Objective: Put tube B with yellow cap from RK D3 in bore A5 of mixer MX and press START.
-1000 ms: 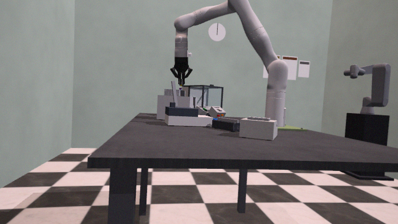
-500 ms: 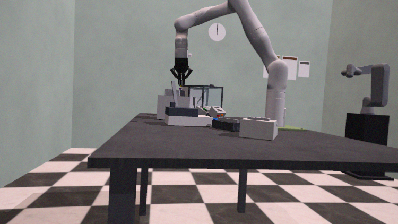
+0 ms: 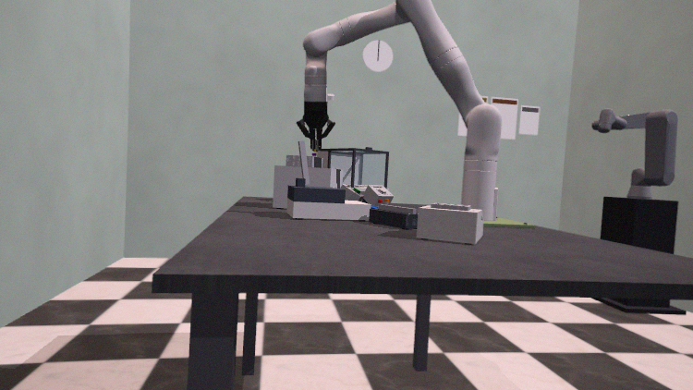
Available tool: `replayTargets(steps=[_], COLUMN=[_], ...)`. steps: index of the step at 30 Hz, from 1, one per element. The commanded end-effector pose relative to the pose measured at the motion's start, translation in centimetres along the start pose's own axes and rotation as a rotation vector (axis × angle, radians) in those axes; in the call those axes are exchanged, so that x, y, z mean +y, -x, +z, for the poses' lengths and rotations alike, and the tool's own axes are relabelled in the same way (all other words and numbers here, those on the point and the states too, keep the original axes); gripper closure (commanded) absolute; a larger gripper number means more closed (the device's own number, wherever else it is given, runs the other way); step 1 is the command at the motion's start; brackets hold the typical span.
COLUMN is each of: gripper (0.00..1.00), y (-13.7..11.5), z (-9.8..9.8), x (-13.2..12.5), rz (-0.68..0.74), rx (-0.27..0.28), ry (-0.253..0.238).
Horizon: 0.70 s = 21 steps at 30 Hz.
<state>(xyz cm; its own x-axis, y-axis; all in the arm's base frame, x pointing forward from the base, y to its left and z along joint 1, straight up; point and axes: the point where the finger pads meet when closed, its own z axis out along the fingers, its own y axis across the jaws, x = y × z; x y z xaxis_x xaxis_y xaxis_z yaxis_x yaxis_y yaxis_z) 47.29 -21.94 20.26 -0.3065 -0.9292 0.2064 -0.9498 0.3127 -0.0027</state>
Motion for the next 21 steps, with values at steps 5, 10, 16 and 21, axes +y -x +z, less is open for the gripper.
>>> replayTargets(steps=[5, 10, 16, 21], gripper=[0.90, 0.90, 0.90, 0.90], y=[0.01, 0.03, 0.06, 0.09], z=[0.07, 0.17, 0.30, 0.43], x=[-0.03, -0.03, -0.03, -0.03], rz=[0.000, 0.000, 0.000, 0.000], rx=[0.000, 0.000, 0.000, 0.000], ry=[-0.002, -0.002, -0.002, -0.002])
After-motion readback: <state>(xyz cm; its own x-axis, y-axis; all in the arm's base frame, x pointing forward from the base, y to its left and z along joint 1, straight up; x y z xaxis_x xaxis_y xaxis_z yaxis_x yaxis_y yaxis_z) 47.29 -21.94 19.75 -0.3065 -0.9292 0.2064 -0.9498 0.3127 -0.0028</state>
